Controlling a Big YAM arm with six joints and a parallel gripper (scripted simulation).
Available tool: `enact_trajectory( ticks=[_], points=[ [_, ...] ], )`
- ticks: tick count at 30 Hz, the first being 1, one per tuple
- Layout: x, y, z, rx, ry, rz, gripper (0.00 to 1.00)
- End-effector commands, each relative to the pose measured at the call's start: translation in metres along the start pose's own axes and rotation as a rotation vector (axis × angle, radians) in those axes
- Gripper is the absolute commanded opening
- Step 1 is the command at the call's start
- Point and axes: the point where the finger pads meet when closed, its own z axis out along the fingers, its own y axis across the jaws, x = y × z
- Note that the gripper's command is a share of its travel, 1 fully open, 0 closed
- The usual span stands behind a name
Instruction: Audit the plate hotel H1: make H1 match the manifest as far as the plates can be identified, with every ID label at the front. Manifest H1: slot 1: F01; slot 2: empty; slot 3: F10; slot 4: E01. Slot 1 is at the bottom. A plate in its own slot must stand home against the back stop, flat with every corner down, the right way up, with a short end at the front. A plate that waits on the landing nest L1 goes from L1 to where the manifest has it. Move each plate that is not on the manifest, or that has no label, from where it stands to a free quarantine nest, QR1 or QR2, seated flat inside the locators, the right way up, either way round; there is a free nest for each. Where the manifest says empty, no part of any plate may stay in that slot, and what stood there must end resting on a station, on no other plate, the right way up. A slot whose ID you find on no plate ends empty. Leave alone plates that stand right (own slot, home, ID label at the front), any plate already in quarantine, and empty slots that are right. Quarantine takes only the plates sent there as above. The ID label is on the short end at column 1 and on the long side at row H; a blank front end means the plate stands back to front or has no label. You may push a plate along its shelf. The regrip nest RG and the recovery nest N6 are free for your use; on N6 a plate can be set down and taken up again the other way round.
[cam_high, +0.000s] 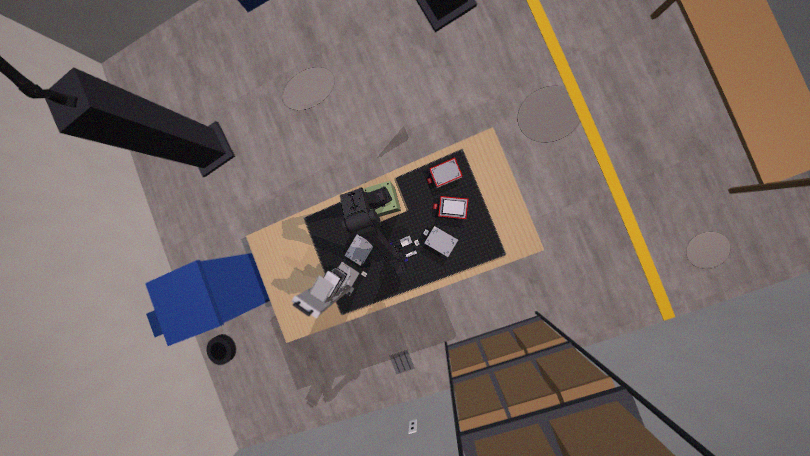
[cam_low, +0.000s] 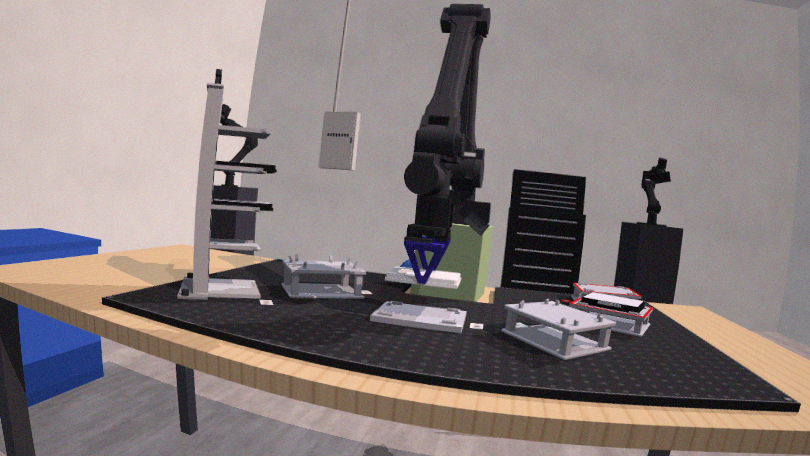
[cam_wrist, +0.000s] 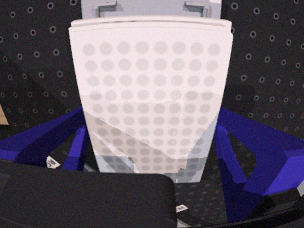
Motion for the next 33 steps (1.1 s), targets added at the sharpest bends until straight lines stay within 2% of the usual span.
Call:
enact_trajectory(
  ticks=[1, 7, 8, 10, 24, 25, 27, 33],
  points=[
    [-0.002, -0.002, 0.003, 0.011, -0.001, 0.009, 0.86],
    [-0.002, 0.0, 0.007, 0.006, -0.001, 0.008, 0.86],
    [-0.002, -0.004, 0.003, 0.02, 0.0, 0.008, 0.86],
    [-0.002, 0.0, 0.009, 0.006, -0.001, 0.008, 0.86],
    [-0.002, -0.001, 0.016, 0.008, -0.001, 0.007, 0.86],
    [-0.002, -0.004, 0.012, 0.023, 0.0, 0.006, 0.86],
    [-0.002, 0.0, 0.018, 0.006, -0.001, 0.006, 0.86],
    [-0.003, 0.001, 0.023, 0.005, -0.001, 0.006, 0.86]
  ],
)
